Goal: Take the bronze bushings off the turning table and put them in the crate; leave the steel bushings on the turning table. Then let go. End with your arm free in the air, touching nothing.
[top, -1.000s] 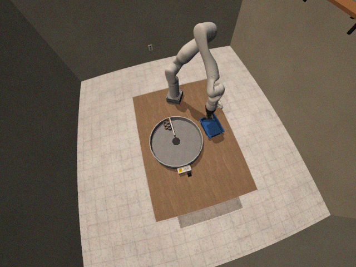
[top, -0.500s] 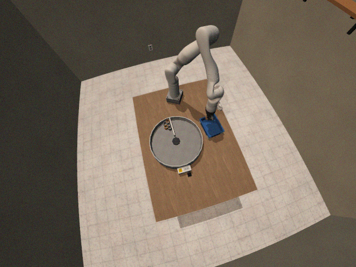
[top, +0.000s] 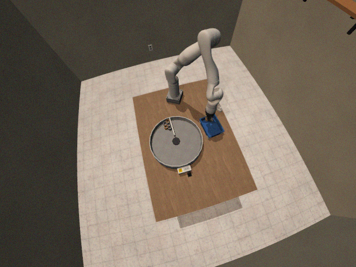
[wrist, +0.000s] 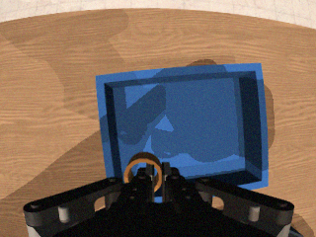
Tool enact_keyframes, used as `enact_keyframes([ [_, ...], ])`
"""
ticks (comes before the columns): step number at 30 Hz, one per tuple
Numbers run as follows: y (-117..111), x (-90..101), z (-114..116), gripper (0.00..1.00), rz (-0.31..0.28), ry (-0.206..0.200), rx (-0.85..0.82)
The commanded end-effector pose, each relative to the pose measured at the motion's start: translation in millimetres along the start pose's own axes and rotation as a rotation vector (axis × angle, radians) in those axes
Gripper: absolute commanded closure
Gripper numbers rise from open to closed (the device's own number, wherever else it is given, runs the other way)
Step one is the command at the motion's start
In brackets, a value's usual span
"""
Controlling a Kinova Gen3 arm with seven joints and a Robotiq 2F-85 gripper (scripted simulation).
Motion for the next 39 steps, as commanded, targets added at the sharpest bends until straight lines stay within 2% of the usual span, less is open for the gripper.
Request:
enact_keyframes([
  [1,4.2,-11.7,-3.1,1.00,-0.009,-0.016,-0.006],
  [12,4.2,-11.7,-3.1,1.00,-0.009,-0.016,-0.006],
  [17,4.2,-20.1,-3.2,1.00,-0.009,-0.016,-0.006],
  [29,4.2,-20.1,-3.2,1.00,-0.009,-0.016,-0.006],
  [34,4.3,-28.6,-3.3,1.00,-0.009,-0.016,-0.006],
  [39,4.3,-28.6,-3.3,1.00,-0.009,-0.016,-0.006],
])
Point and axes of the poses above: the point where the finger pads meet when closed, its own x axis back along the fingers, its own z axis across the jaws, y = z × x, the point moved 7 cm from there along x, back along the fingers, and after that the axes turned 9 degrees about x, right-handed, at the moved point
